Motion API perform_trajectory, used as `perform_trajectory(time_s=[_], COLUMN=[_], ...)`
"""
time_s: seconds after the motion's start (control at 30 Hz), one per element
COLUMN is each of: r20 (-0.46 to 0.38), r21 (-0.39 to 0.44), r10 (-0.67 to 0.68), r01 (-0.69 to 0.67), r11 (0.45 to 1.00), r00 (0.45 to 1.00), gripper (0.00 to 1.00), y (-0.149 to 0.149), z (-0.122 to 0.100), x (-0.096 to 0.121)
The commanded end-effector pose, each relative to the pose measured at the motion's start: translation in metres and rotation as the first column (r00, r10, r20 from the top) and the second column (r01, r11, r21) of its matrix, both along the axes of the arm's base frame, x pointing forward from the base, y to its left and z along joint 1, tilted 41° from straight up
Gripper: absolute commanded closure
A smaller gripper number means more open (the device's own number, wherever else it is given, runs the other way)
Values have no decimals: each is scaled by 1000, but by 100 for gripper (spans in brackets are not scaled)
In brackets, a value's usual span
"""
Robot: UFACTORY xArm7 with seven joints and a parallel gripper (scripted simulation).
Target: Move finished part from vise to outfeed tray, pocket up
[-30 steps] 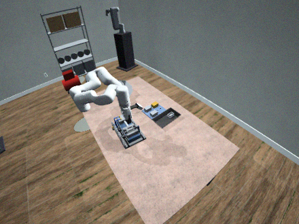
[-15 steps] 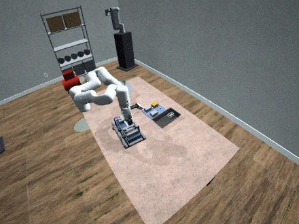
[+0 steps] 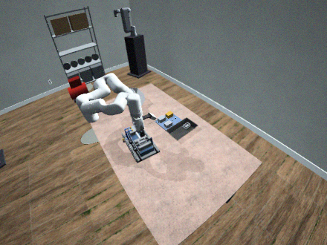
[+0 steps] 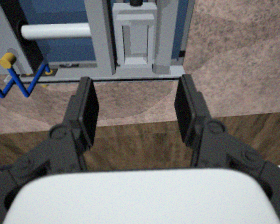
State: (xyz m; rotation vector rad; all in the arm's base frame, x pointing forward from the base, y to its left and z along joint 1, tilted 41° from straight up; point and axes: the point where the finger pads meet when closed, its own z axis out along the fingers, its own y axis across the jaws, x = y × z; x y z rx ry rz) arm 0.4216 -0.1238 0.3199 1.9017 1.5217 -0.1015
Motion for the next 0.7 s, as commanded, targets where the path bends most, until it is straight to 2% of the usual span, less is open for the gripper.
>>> perform_trajectory(time_s=[0.0, 0.67], r20=[3, 3], r21=[-1, -1], r10=[2, 2], r01=[-2, -2], r11=[1000, 1000], r00=[1000, 1000], gripper=[31, 31], y=[1, -5], z=[1, -6], x=[0, 4])
